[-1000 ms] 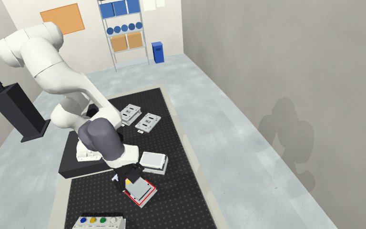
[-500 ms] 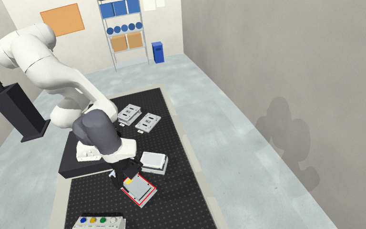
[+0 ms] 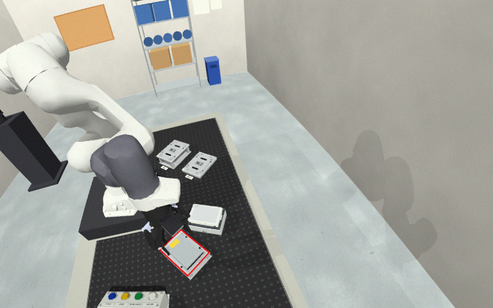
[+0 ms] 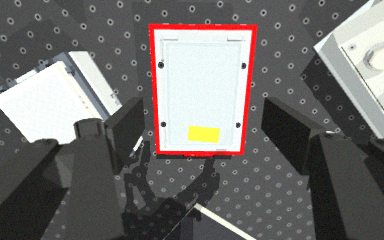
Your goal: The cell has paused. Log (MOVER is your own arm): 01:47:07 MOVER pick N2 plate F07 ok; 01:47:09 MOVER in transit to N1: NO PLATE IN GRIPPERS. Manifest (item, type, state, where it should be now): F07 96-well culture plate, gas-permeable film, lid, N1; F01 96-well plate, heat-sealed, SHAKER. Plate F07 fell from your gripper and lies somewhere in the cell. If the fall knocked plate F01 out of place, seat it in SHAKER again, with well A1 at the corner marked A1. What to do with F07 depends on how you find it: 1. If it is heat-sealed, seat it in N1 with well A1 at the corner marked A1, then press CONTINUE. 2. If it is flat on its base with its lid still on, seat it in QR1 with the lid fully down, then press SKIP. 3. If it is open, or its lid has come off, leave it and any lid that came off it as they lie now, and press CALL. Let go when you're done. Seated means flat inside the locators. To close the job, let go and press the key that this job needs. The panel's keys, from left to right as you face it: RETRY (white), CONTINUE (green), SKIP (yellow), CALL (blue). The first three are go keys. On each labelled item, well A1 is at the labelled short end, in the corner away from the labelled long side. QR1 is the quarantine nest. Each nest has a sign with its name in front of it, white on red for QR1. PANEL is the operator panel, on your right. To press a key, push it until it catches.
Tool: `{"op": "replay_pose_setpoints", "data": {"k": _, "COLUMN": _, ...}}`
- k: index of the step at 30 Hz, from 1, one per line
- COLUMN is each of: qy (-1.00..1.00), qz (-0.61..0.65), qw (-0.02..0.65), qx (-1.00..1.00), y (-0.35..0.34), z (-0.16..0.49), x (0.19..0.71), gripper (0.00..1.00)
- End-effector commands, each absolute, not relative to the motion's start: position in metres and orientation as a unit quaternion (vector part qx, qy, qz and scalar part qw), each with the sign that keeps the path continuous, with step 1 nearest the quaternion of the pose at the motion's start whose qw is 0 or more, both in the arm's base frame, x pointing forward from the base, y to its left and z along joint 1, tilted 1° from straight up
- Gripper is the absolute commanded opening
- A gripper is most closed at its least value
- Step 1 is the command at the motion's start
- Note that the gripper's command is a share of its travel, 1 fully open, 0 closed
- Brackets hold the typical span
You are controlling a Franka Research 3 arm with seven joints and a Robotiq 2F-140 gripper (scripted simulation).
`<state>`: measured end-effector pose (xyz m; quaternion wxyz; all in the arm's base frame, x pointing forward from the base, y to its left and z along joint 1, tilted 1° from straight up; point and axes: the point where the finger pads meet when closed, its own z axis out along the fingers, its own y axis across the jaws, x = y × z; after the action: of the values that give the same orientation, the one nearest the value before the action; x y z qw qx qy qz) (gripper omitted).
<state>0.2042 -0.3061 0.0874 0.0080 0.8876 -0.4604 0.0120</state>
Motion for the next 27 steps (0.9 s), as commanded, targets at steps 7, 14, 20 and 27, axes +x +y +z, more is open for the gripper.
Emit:
{"op": "replay_pose_setpoints", "data": {"k": 7, "qy": -0.465, "qz": 0.002, "qw": 0.006, "qx": 0.885, "y": -0.3024, "z": 0.0960, "x": 0.1994, "gripper": 0.70}}
{"op": "replay_pose_setpoints", "data": {"k": 14, "qy": -0.465, "qz": 0.002, "qw": 0.006, "qx": 0.885, "y": -0.3024, "z": 0.0961, "x": 0.1994, "gripper": 0.10}}
{"op": "replay_pose_setpoints", "data": {"k": 20, "qy": -0.465, "qz": 0.002, "qw": 0.006, "qx": 0.885, "y": -0.3024, "z": 0.0961, "x": 0.1994, "gripper": 0.10}}
{"op": "replay_pose_setpoints", "data": {"k": 27, "qy": -0.465, "qz": 0.002, "qw": 0.006, "qx": 0.885, "y": -0.3024, "z": 0.0961, "x": 0.1994, "gripper": 0.10}}
